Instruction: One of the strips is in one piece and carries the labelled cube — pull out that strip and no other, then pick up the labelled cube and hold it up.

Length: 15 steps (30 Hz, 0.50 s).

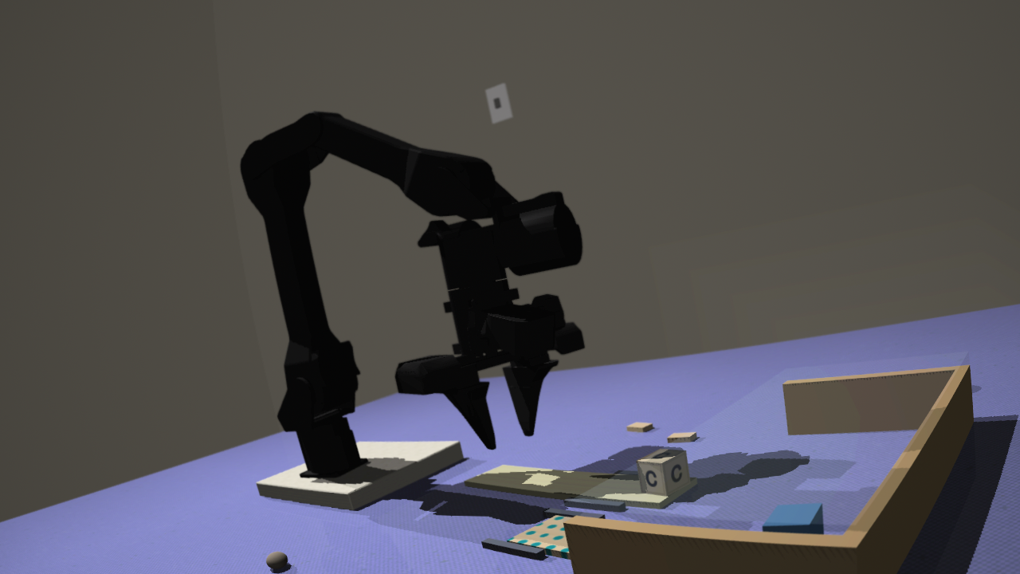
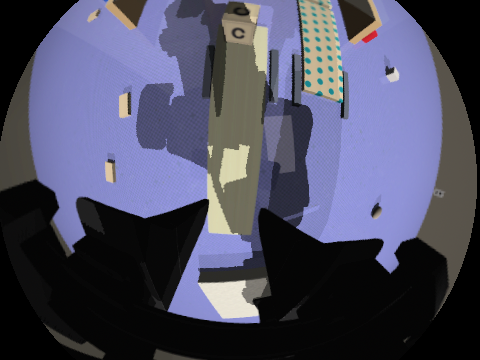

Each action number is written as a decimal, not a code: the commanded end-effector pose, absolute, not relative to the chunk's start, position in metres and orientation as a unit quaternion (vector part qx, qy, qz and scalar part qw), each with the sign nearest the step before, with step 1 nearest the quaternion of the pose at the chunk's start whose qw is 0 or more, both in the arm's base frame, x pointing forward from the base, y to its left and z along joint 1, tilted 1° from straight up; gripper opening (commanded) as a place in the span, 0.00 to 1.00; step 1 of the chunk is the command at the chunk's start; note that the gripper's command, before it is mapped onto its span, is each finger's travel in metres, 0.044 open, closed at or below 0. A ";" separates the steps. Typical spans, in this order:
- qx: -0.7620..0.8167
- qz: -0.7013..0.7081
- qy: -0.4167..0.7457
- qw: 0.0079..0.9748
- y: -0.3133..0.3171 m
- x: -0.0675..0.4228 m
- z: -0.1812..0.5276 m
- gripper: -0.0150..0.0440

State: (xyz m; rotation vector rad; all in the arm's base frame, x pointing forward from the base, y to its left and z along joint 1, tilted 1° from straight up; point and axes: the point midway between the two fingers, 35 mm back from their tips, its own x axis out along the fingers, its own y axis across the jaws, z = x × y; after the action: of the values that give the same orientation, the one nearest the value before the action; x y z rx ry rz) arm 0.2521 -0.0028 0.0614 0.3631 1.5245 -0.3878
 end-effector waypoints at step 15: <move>0.171 -0.179 0.679 0.691 -0.024 0.311 0.070 1.00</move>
State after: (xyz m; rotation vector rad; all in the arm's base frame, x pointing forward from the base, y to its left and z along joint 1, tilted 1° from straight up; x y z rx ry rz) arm 0.2996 -0.0208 0.0686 0.3834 1.5168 -0.4078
